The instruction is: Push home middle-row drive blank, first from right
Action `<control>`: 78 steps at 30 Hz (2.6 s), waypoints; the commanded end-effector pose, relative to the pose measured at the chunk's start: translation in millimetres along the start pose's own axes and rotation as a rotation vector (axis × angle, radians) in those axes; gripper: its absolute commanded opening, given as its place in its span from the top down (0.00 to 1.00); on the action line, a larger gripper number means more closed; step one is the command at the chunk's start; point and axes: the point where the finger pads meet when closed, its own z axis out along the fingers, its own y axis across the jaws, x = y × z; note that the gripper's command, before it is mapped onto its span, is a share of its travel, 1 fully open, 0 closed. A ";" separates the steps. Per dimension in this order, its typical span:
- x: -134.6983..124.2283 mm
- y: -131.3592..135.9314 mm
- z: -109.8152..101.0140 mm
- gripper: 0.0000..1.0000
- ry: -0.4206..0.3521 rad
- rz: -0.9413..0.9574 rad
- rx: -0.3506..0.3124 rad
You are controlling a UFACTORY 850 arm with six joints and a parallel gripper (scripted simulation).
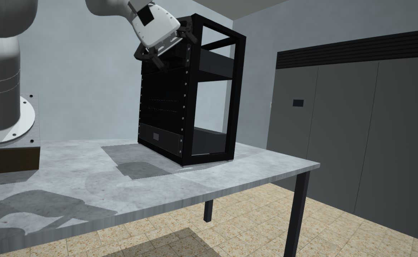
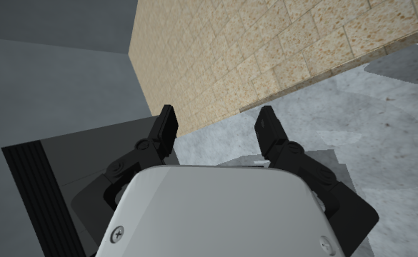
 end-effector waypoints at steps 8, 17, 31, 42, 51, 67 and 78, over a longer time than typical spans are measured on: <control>-68.2 0.7 -78.4 0.00 -0.188 -0.005 0.232; -112.0 19.7 -155.9 0.00 -0.384 -0.005 0.434; -143.9 63.8 -248.3 0.00 -0.643 -0.009 0.663; -151.9 94.9 -291.7 0.00 -0.785 -0.016 0.773; -154.2 116.1 -315.6 0.00 -0.874 -0.024 0.838; -154.7 127.7 -327.2 0.00 -0.920 -0.029 0.871; -154.7 128.0 -327.4 0.00 -0.921 -0.029 0.871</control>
